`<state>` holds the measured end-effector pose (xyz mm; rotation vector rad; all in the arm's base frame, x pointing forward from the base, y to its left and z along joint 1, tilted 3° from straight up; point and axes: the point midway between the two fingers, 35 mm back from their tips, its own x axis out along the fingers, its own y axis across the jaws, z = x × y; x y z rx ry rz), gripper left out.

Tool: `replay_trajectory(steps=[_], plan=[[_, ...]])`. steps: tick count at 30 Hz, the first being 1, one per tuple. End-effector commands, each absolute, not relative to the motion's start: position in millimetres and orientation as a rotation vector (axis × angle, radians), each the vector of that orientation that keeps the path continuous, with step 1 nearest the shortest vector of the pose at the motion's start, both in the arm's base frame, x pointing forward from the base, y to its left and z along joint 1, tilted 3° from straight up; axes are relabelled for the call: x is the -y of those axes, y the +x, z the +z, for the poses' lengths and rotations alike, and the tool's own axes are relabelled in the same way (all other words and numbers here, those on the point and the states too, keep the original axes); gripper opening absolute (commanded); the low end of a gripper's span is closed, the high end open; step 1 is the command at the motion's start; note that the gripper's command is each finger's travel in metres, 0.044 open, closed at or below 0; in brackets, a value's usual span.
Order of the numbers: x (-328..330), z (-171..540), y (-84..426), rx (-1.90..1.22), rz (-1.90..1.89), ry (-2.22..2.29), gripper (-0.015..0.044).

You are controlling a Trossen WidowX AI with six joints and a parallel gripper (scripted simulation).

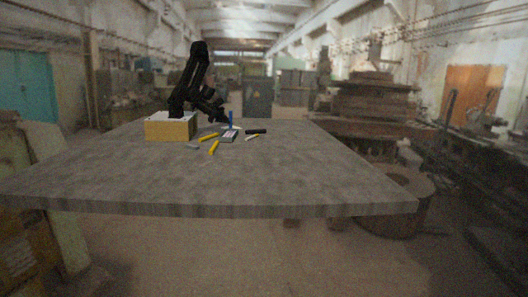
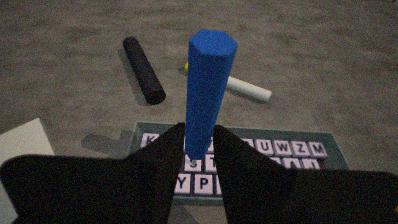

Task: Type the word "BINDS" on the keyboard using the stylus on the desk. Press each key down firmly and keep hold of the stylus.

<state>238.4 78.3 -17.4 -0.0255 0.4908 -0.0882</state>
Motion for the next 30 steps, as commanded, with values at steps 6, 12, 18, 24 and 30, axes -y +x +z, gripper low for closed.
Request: replay_trajectory(steps=[6,12,18,24,30], plan=[[-78.8,-17.9,238.3,-0.493,-0.084,-0.027,0.0081],[-79.2,-16.0,238.7,-0.492,-0.084,-0.027,0.0081],[-80.5,-9.5,239.6,-0.492,-0.083,-0.027,0.0081],[-81.4,-2.5,240.2,-0.492,-0.083,-0.026,0.0081],[-81.8,4.8,240.1,-0.491,-0.083,-0.026,0.0081]])
